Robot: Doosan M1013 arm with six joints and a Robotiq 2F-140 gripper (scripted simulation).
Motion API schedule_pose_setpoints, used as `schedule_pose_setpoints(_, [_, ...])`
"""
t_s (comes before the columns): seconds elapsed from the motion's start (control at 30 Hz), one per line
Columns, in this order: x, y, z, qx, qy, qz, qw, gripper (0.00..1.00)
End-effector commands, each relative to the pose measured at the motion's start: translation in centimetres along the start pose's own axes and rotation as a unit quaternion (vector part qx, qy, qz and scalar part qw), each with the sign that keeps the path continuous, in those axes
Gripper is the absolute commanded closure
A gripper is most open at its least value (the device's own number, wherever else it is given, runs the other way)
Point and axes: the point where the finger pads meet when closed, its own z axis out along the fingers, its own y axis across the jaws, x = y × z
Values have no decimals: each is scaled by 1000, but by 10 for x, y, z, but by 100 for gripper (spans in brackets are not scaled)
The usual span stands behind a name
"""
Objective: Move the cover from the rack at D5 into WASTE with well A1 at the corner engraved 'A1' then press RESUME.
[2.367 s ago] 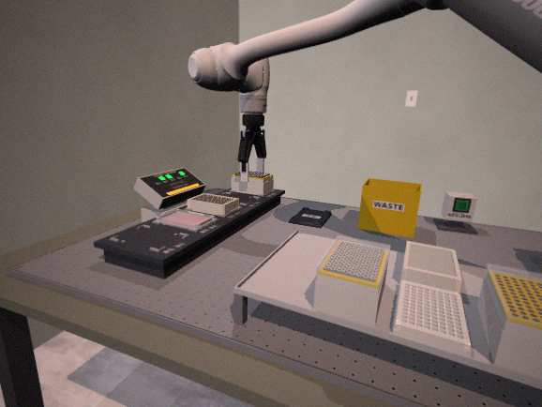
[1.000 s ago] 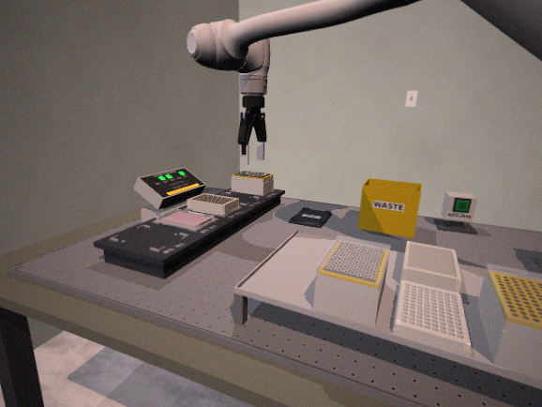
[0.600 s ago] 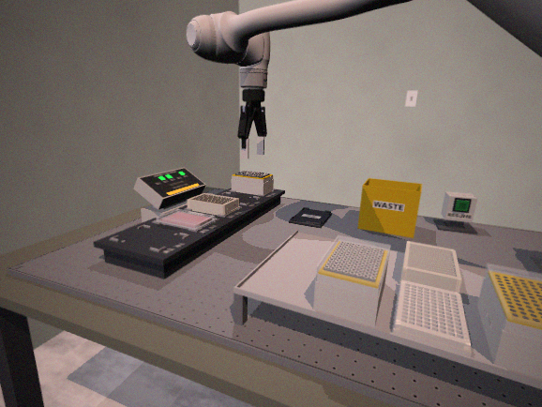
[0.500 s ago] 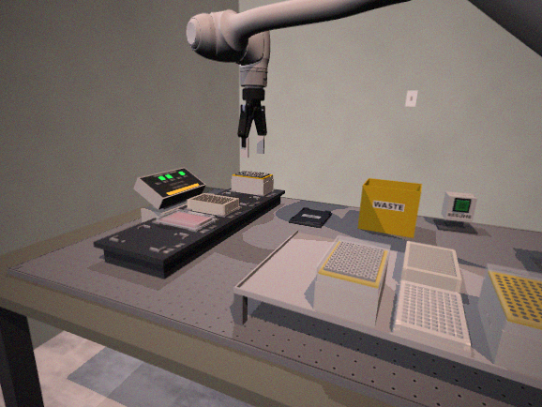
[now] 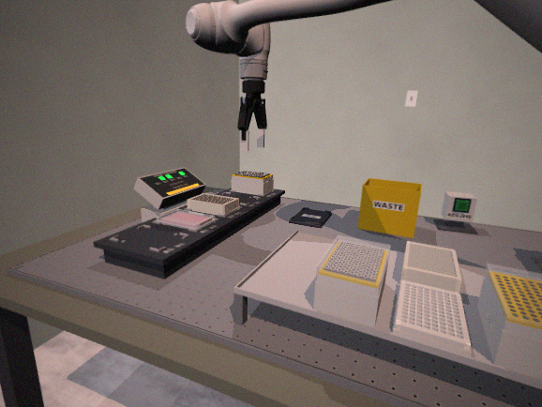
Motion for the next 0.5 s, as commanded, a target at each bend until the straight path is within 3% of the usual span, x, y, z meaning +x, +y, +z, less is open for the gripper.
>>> schedule_pose_setpoints(0.0, [0,0,-2,0,0,0,1000,23])
schedule_pose_setpoints(0.47, [0,0,-25,0,0,0,1000,23])
